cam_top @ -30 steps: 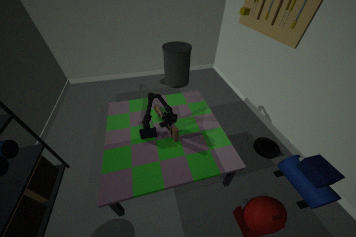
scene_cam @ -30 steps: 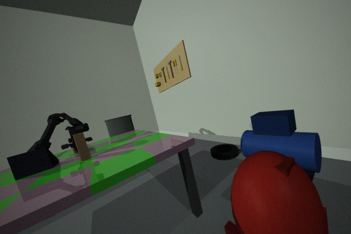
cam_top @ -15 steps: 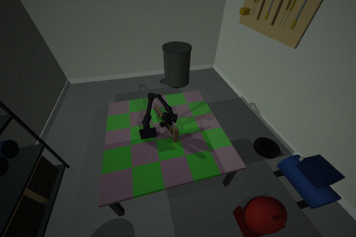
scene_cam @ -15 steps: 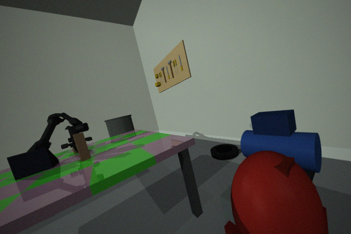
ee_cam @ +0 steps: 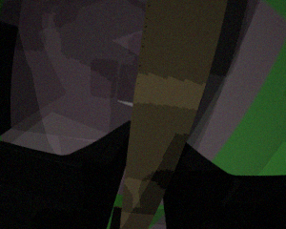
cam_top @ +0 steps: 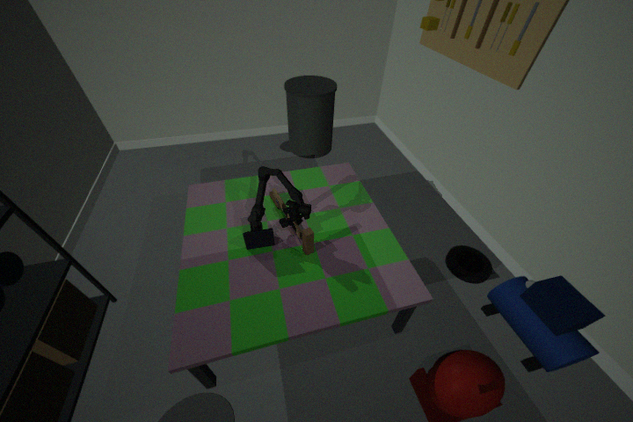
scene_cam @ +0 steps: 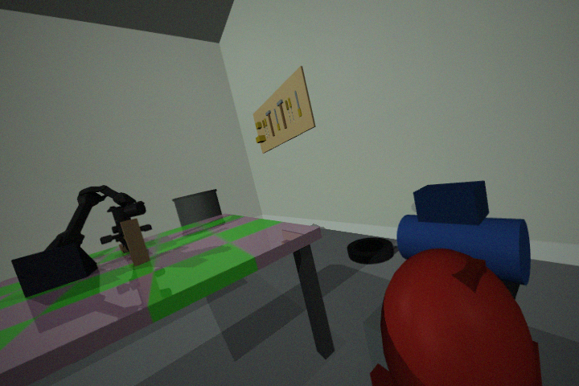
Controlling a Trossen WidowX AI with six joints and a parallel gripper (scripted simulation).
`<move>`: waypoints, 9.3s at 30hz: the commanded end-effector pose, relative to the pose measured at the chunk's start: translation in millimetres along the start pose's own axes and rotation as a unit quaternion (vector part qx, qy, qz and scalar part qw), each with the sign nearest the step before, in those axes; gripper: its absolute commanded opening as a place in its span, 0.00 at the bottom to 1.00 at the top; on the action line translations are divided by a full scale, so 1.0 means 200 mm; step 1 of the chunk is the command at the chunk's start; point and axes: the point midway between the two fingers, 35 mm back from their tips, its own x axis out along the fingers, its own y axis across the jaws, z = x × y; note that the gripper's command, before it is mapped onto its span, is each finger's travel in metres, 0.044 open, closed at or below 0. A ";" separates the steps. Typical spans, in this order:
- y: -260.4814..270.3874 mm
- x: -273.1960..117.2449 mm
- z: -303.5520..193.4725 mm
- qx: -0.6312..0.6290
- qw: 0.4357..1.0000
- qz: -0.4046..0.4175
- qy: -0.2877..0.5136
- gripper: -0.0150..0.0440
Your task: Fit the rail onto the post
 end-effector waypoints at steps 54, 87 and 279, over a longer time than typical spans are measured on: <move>-0.01 -0.09 0.00 0.000 1.000 -0.002 0.000 0.25; 0.00 -0.09 -0.01 0.000 1.000 -0.002 0.000 0.25; -0.01 -0.11 -0.29 -0.001 1.000 -0.002 0.002 0.25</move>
